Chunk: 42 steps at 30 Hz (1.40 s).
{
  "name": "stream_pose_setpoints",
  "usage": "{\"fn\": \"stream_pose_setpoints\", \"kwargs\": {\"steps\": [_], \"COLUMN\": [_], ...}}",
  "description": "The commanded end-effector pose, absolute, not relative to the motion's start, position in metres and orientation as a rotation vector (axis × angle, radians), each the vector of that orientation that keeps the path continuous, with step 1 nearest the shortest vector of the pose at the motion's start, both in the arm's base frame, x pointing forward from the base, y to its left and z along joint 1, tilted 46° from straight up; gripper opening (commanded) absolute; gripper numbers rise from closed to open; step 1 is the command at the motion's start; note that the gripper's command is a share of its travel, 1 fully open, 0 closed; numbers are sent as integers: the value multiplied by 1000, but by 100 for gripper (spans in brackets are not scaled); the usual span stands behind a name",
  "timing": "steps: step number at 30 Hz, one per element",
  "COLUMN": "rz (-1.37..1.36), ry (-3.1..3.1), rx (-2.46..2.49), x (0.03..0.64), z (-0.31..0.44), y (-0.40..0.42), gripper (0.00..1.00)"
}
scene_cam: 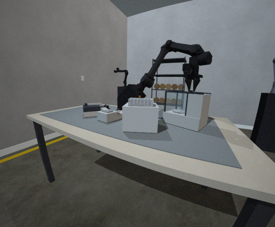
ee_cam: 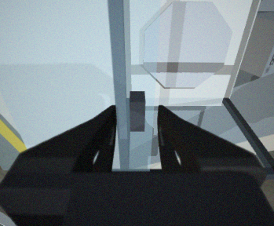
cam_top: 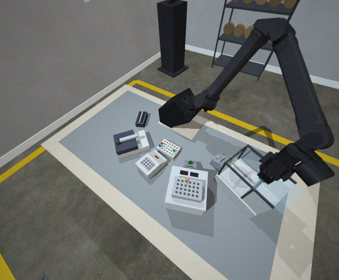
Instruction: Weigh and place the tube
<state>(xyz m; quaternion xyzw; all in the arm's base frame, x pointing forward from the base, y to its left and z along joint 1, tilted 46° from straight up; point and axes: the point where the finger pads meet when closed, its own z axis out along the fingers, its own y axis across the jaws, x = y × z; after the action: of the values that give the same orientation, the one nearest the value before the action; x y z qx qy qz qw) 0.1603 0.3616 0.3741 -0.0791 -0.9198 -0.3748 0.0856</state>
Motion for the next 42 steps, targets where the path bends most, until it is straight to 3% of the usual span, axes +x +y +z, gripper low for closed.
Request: {"fn": "stream_pose_setpoints", "kwargs": {"steps": [1, 42], "rz": [-1219, -1206], "ry": [-2749, -2754], "rx": [-216, -218], "x": [165, 169], "z": [415, 446], "y": [351, 315], "gripper": [30, 30]}}
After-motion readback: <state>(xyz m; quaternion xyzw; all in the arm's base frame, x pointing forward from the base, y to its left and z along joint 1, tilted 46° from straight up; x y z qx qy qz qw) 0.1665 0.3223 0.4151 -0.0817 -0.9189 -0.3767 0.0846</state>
